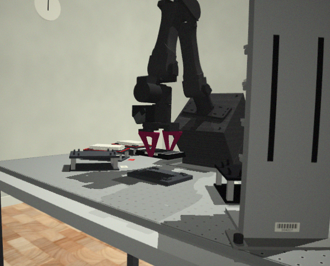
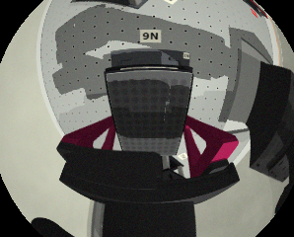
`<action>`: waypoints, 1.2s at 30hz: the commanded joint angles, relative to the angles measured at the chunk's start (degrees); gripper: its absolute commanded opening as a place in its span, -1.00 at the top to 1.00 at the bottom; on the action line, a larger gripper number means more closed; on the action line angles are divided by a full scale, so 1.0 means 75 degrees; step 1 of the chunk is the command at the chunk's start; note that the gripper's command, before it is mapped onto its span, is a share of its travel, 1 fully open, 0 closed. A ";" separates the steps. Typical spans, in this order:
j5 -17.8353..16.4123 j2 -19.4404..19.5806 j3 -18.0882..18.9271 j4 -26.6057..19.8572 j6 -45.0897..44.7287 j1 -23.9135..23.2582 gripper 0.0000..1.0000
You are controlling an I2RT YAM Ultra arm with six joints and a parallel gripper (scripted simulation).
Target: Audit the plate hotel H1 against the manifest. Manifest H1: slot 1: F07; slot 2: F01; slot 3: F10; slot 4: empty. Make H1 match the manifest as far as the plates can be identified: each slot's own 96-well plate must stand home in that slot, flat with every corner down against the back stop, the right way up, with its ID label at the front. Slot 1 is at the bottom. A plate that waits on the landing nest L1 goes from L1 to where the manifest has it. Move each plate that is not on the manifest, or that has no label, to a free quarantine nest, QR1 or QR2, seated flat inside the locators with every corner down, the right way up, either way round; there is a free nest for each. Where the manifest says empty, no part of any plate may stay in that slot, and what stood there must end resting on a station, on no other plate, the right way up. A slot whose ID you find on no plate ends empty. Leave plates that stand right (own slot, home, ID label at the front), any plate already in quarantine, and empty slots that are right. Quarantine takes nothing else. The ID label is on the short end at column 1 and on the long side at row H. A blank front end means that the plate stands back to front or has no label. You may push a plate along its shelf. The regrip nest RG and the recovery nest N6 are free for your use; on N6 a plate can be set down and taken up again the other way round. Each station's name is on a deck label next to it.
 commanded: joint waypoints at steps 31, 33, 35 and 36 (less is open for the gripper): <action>-0.0020 0.0618 -0.0089 0.0763 -0.0030 -0.0047 -0.72; -0.0020 0.0618 -0.0089 0.0763 -0.0030 -0.0047 -0.72; -0.0021 0.0663 -0.0094 0.0814 -0.0032 -0.0050 -0.72; -0.0022 0.0685 -0.0098 0.0839 -0.0033 -0.0051 -0.72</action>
